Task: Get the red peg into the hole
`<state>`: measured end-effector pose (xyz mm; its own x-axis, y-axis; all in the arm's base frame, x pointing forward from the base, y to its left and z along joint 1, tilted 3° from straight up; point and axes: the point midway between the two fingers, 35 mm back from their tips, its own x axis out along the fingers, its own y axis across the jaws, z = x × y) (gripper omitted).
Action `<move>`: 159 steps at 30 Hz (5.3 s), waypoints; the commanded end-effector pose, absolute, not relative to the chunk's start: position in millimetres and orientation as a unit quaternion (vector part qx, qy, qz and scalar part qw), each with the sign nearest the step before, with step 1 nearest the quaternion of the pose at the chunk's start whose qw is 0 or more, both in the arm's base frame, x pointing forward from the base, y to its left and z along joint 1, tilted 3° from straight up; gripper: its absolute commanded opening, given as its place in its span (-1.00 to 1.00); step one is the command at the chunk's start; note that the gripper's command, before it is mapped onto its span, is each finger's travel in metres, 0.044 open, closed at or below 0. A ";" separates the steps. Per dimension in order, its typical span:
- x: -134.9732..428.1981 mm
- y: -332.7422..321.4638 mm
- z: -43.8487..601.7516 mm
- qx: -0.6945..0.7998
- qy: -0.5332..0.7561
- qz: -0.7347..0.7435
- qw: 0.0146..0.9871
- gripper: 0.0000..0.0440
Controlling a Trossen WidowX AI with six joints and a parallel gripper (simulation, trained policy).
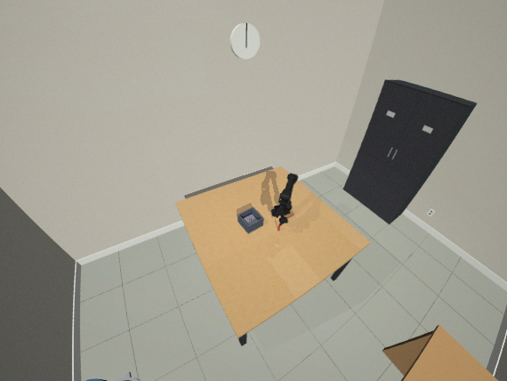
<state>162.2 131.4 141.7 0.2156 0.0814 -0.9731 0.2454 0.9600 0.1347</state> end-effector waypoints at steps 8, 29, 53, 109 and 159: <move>161.6 130.3 97.9 0.249 0.626 -0.169 0.719 1.00; 158.9 135.3 38.7 0.374 0.614 -0.252 0.648 -0.04; 194.2 116.7 103.8 0.358 0.571 -0.206 0.710 -0.99; 320.4 -24.2 131.7 0.408 0.466 -0.326 0.714 -0.92; 377.4 -86.2 112.5 0.342 0.539 -0.340 0.691 -0.29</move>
